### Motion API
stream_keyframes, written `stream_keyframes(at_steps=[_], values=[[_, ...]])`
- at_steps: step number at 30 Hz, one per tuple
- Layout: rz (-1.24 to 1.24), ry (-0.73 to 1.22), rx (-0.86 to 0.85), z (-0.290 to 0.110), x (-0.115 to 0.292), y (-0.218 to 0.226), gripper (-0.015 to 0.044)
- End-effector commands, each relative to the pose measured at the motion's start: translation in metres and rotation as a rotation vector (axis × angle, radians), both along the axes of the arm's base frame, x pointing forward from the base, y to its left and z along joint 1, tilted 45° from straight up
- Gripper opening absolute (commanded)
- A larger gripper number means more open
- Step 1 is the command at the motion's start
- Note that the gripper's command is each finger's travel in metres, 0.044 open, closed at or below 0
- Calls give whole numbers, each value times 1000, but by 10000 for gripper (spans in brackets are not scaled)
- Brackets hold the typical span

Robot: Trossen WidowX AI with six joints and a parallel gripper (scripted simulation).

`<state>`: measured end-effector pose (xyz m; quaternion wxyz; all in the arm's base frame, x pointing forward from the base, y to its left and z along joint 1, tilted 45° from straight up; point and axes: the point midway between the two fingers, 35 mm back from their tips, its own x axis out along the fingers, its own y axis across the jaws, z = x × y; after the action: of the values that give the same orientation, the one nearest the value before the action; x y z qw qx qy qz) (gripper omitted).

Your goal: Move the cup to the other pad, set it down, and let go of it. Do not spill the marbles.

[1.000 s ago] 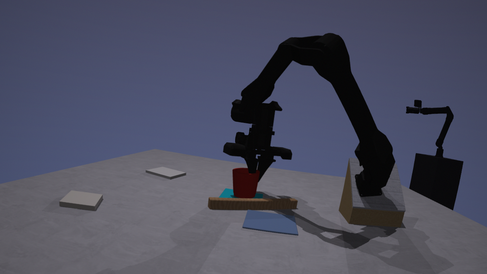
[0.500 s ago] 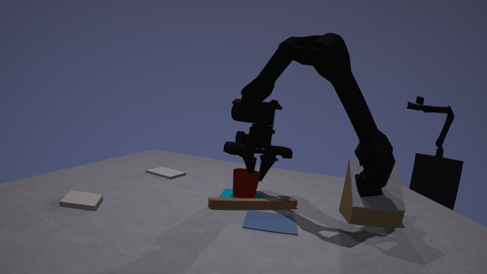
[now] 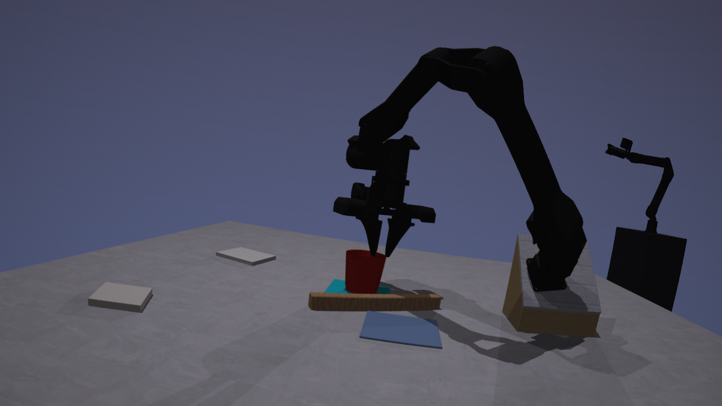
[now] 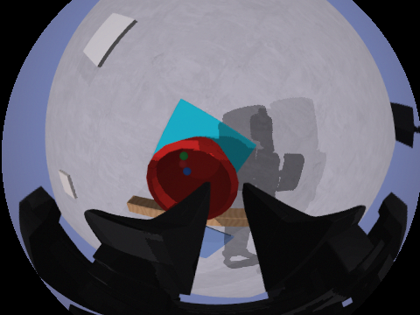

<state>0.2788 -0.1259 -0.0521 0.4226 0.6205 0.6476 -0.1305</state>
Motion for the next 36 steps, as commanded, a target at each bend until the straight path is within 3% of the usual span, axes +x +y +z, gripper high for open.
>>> stream_keyframes(at_steps=[1, 14, 26, 36], values=[[-1, -8, -10, 8, 0, -9, 128], [-1, -7, -8, 18, -6, -16, 128], [-3, -1, -1, 18, -5, -18, 440], [-2, -4, -7, 46, -10, -45, 440]])
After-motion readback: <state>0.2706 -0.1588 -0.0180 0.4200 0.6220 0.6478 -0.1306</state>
